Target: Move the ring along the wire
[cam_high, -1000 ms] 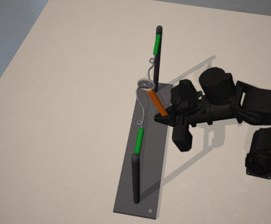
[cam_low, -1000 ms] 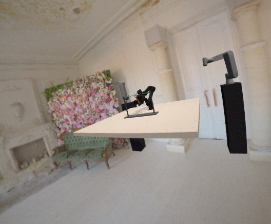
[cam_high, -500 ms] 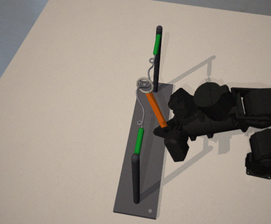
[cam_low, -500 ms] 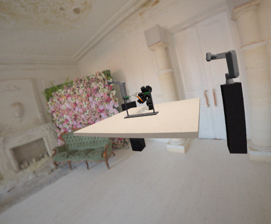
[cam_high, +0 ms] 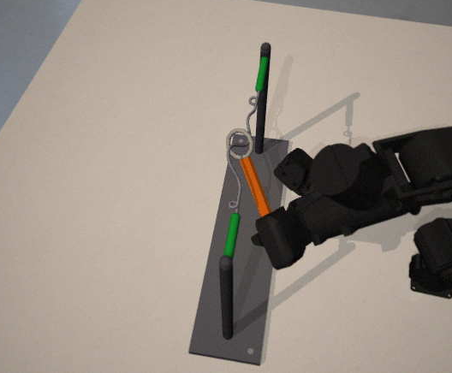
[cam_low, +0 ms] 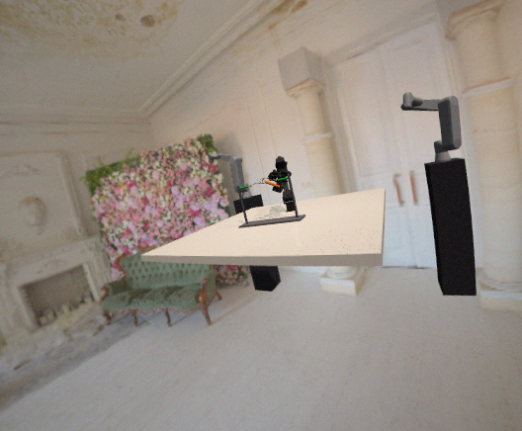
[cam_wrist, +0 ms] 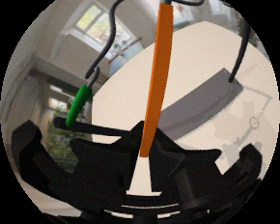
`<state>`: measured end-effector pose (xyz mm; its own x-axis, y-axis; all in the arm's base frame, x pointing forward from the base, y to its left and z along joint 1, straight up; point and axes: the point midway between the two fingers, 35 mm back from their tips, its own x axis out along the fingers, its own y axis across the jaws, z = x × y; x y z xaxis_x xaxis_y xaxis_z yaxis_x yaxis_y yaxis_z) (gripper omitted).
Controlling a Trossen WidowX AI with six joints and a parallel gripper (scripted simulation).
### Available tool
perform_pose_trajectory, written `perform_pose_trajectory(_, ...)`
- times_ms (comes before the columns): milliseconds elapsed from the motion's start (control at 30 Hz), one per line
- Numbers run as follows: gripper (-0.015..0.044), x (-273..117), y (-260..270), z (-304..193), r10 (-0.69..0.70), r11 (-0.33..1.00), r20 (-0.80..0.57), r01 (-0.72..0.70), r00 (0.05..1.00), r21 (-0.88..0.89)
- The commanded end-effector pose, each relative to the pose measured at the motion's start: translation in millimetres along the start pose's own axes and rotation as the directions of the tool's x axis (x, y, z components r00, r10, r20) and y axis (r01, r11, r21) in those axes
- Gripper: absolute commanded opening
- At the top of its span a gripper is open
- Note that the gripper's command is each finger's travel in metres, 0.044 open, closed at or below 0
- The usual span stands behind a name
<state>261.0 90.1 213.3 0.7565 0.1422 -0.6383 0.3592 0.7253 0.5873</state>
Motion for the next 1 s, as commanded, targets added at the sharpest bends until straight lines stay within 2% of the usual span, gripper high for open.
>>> perform_pose_trajectory(0, -0.0150, -0.7, 9.6, -0.3, -0.009, 0.999, -0.012, 0.009, 1.000, 0.047)
perform_pose_trajectory(267, -0.0150, -0.7, 6.1, 1.1, -0.013, 0.999, -0.010, 0.012, 1.000, -0.038)
perform_pose_trajectory(533, -0.0150, -0.7, -11.3, 4.8, -0.023, 0.971, -0.004, 0.022, 1.000, -0.236)
perform_pose_trajectory(967, -0.0150, -0.5, -49.4, 24.2, -0.033, 0.784, 0.018, 0.037, 0.999, -0.620)
